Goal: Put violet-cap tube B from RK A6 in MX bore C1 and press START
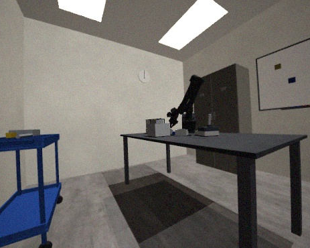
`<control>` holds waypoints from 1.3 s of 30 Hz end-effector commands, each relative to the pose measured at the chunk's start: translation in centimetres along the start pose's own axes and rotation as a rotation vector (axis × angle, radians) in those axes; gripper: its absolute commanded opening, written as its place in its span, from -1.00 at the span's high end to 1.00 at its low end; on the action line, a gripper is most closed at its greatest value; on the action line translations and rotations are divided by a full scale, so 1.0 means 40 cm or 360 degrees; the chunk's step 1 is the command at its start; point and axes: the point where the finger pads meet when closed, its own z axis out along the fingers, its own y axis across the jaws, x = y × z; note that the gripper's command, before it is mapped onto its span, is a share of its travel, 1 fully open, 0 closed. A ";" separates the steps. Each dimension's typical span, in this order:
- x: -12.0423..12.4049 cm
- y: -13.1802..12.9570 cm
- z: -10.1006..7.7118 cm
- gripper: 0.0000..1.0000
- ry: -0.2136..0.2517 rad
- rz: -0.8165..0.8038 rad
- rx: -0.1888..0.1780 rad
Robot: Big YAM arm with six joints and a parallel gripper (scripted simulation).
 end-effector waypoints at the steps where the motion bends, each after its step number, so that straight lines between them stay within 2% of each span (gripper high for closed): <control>1: -0.006 -0.007 -0.019 1.00 -0.0009 -0.0019 0.0015; 6: -0.019 -0.004 -0.027 1.00 -0.0021 -0.0028 0.0010; 22: -0.005 -0.006 -0.088 1.00 -0.0008 -0.0020 0.0014; 23: -0.021 -0.002 -0.089 1.00 -0.0021 -0.0030 0.0009; 26: -0.005 -0.005 -0.104 1.00 -0.0007 -0.0020 0.0013; 39: -0.009 -0.003 -0.149 1.00 -0.0010 -0.0024 0.0012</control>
